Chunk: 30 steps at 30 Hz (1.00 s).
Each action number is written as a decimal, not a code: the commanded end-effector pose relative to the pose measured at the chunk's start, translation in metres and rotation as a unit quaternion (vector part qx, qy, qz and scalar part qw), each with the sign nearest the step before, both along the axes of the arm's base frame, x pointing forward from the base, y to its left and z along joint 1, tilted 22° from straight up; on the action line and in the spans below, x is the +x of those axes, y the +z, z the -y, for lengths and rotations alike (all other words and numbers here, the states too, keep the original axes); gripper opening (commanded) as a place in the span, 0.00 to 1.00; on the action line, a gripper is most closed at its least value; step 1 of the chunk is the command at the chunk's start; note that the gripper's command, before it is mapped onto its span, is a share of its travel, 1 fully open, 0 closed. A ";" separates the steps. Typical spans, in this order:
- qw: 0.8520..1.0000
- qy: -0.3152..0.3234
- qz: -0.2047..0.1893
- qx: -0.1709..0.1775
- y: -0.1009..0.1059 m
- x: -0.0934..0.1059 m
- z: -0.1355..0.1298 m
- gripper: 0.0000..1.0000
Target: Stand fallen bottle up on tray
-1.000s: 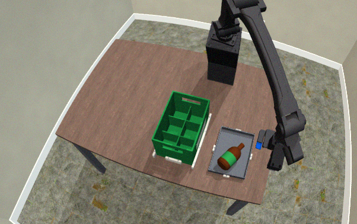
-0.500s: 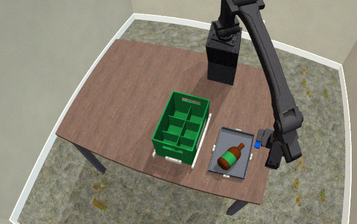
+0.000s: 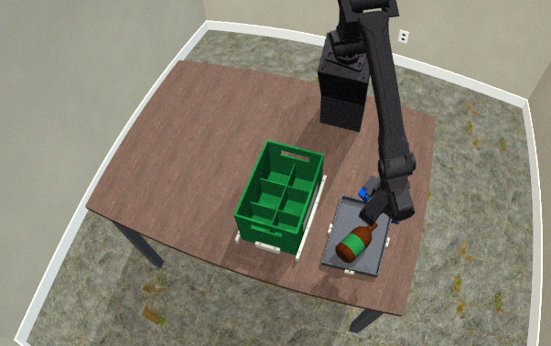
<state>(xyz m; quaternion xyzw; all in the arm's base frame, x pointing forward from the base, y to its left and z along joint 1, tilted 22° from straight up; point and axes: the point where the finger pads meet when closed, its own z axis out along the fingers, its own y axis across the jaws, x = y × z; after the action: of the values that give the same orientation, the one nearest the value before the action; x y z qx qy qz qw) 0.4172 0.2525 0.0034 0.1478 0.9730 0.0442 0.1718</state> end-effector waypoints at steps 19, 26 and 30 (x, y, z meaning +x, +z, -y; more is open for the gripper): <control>0.999 -0.040 0.015 0.026 -0.017 -0.007 0.005 0.00; 0.999 -0.040 0.015 0.026 -0.017 -0.007 0.005 0.00; 0.999 -0.040 0.015 0.026 -0.017 -0.007 0.005 0.00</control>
<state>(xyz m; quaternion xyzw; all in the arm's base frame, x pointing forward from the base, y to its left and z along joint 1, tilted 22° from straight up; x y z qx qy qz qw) 0.4095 0.2459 -0.0121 0.1864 0.9633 0.0633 0.1826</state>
